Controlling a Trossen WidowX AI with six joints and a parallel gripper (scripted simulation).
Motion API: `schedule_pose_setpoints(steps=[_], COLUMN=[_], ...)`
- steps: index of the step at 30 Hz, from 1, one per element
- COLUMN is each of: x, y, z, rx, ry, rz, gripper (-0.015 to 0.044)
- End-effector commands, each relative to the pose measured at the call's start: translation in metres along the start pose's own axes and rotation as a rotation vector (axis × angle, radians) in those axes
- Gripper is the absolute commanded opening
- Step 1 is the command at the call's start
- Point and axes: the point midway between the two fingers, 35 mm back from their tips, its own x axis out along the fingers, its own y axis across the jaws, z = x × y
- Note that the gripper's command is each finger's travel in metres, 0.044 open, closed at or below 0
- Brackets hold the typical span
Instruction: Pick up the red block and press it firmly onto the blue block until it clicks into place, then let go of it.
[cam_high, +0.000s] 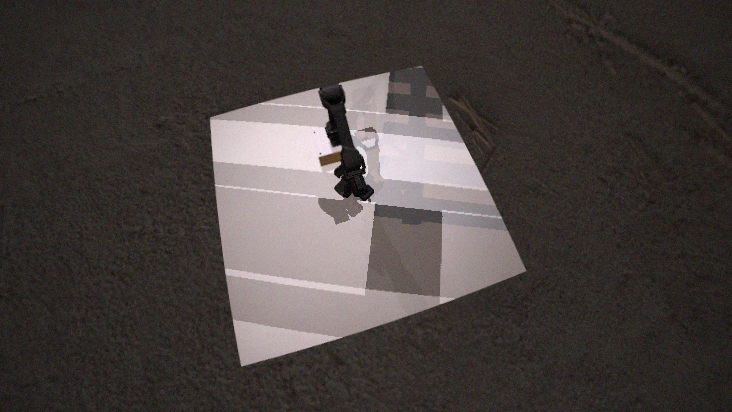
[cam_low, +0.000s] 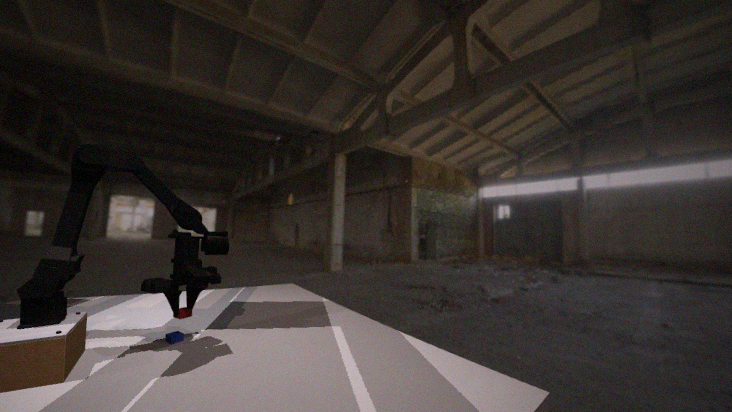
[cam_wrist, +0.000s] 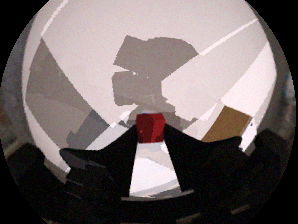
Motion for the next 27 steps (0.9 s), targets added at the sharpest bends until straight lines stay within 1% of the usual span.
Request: schedule_pose_setpoints(steps=[1,6,11,27], x=[0.008,0.012,0.032,0.049], y=[-0.004,-0.005,-0.005,-0.003], z=[-0.021,-0.027,-0.027,-0.027], rx=[0.05,0.066,0.066,0.066], ry=[0.006,0.007,0.007,0.007], rz=[-0.002,-0.003,-0.003,-0.003], gripper=[0.0,0.0,0.0,0.0])
